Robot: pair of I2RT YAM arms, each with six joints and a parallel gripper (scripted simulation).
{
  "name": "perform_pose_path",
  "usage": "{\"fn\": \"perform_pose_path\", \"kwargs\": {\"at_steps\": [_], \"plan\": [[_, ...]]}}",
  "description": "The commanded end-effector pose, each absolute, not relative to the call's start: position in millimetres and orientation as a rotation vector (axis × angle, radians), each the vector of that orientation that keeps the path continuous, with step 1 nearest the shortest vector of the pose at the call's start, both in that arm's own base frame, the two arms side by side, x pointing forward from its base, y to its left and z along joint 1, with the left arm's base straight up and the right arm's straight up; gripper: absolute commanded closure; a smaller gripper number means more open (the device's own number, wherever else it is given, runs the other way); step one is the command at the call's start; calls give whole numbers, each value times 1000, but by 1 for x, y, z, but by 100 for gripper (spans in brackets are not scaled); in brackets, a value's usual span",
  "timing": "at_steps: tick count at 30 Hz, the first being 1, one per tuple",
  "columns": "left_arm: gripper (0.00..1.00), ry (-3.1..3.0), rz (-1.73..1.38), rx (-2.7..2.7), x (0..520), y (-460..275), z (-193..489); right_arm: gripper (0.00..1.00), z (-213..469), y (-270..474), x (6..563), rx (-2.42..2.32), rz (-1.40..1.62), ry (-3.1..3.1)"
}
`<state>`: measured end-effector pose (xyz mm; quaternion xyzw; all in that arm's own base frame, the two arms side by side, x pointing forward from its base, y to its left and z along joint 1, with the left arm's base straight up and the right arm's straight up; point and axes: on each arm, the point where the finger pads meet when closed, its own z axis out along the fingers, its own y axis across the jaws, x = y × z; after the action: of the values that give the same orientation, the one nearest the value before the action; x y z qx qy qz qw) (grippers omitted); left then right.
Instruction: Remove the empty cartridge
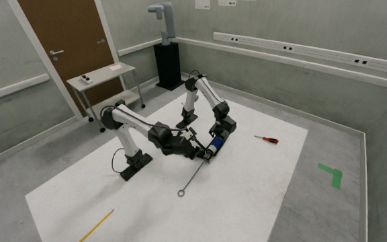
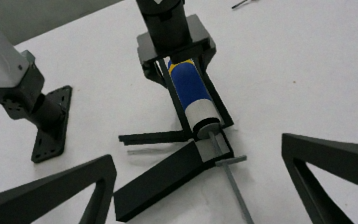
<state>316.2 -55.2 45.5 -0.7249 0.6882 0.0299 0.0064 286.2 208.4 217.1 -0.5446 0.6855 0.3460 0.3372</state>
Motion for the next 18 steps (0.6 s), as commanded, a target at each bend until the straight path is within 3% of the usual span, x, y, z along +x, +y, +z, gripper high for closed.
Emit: {"fn": "perform_pose_path", "kwargs": {"at_steps": [1, 9, 11, 18], "plan": [[24, 2129, 63, -2271, 325, -53, 41, 0, 215, 210, 290, -1402, 892, 1795], [24, 2131, 66, -2271, 323, -53, 31, 0, 207, 211, 291, -1374, 912, 1828], [39, 2119, 22, -2259, 328, -54, 41, 0, 210, 212, 290, -1365, 915, 1823], [59, 2119, 18, -2257, 325, -54, 42, 0, 201, 213, 290, -1328, 951, 1855]]}}
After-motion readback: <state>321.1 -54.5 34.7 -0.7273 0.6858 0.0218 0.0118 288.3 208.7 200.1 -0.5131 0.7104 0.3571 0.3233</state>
